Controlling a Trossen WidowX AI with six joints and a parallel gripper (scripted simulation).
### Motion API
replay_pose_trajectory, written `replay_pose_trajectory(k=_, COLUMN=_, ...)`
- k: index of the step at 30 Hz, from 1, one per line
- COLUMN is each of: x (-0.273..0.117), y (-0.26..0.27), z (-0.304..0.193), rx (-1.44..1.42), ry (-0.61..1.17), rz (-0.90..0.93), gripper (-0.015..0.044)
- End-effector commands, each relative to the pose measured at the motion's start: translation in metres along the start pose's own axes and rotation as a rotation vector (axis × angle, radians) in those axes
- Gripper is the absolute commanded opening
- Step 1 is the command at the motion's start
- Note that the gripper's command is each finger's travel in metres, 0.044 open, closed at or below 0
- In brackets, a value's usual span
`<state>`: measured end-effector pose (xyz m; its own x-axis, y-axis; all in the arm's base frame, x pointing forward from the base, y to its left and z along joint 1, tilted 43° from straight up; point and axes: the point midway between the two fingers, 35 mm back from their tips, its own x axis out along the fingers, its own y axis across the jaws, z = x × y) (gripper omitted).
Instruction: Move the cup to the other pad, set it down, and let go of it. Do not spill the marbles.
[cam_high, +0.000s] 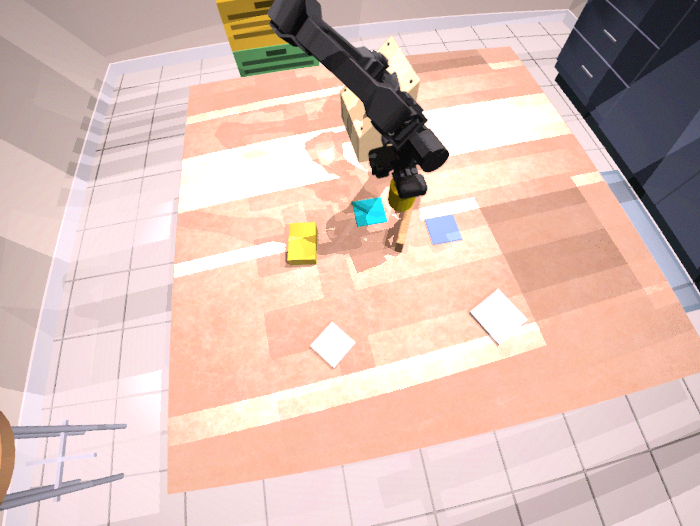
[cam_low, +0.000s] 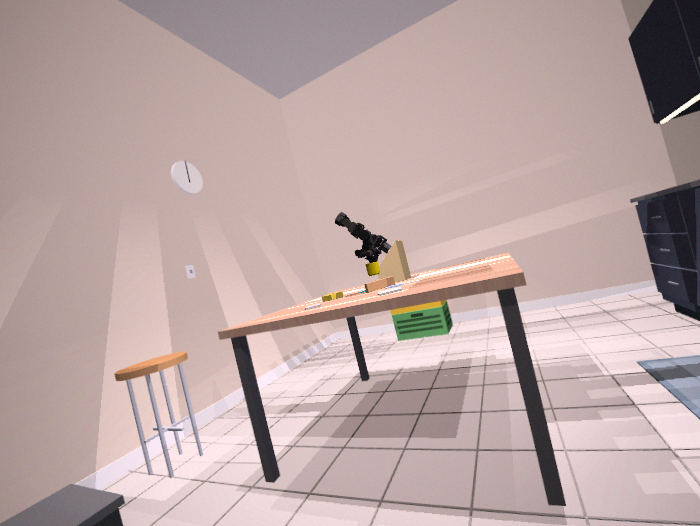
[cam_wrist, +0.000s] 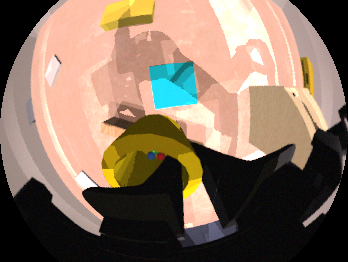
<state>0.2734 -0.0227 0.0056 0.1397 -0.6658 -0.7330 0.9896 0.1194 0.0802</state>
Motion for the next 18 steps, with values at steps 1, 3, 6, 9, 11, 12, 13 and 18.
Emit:
replay_pose_trajectory(k=1, x=0.000, y=-0.004, z=0.007, rx=-0.003, ry=-0.006, rz=-0.001, gripper=0.0000)
replay_pose_trajectory(k=3, x=0.000, y=-0.006, z=0.010, rx=-0.003, ry=-0.006, rz=-0.001, gripper=0.0000)
replay_pose_trajectory(k=6, x=0.000, y=-0.008, z=0.015, rx=-0.003, ry=-0.006, rz=-0.001, gripper=0.0000)
replay_pose_trajectory(k=9, x=0.000, y=-0.011, z=0.020, rx=-0.004, ry=-0.007, rz=-0.001, gripper=0.0000)
replay_pose_trajectory(k=11, x=0.000, y=-0.012, z=0.023, rx=-0.004, ry=-0.007, rz=-0.001, gripper=0.0000)
replay_pose_trajectory(k=12, x=0.000, y=-0.013, z=0.024, rx=-0.004, ry=-0.007, rz=-0.001, gripper=0.0000)
replay_pose_trajectory(k=13, x=0.000, y=-0.014, z=0.026, rx=-0.004, ry=-0.007, rz=-0.001, gripper=0.0000)
replay_pose_trajectory(k=18, x=0.000, y=-0.018, z=0.034, rx=-0.004, ry=-0.007, rz=-0.001, gripper=0.0000)
